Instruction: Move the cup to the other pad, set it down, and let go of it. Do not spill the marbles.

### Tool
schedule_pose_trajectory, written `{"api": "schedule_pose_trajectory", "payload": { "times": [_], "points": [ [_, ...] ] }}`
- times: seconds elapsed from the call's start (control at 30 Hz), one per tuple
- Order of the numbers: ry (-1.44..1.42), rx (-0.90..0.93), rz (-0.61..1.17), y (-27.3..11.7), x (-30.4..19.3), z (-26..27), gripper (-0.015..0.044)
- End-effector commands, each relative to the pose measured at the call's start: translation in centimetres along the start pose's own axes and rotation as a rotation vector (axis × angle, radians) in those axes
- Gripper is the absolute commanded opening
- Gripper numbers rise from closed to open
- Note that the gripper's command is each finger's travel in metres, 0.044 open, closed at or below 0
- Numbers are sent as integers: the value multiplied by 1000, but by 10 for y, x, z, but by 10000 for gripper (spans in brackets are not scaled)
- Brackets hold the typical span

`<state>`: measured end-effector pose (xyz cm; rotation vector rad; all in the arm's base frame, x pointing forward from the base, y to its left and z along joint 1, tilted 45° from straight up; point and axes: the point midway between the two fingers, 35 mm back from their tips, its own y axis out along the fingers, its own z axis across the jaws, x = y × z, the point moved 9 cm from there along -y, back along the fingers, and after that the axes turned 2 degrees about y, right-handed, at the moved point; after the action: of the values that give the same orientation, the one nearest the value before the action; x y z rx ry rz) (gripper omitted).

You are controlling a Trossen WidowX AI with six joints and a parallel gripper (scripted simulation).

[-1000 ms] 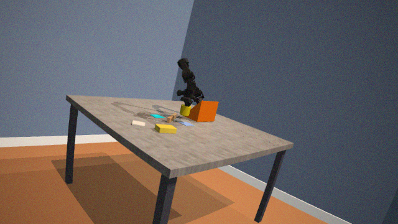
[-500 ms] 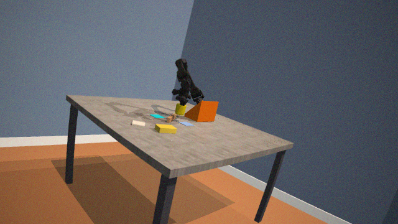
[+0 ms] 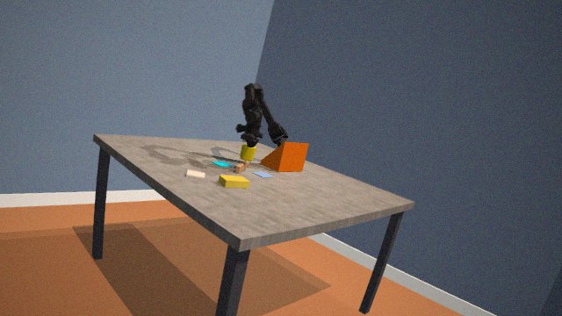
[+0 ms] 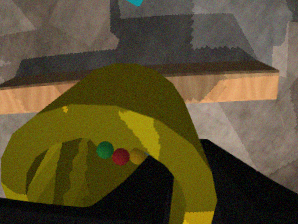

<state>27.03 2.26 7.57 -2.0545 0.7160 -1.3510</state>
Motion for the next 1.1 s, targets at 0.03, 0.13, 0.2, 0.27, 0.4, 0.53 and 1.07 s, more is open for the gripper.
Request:
{"api": "schedule_pose_trajectory", "payload": {
  "times": [0.03,0.13,0.2,0.27,0.4,0.53,1.07],
  "points": [
    [5,12,-5,-3,14,1,0],
    [5,12,-5,-3,22,2,0],
    [6,12,-6,-3,28,3,0],
    [6,12,-6,-4,33,3,0],
    [6,12,-6,-4,45,5,0],
    [6,11,-7,-5,57,6,0],
    [7,12,-8,-9,97,11,0]
  ]
}}
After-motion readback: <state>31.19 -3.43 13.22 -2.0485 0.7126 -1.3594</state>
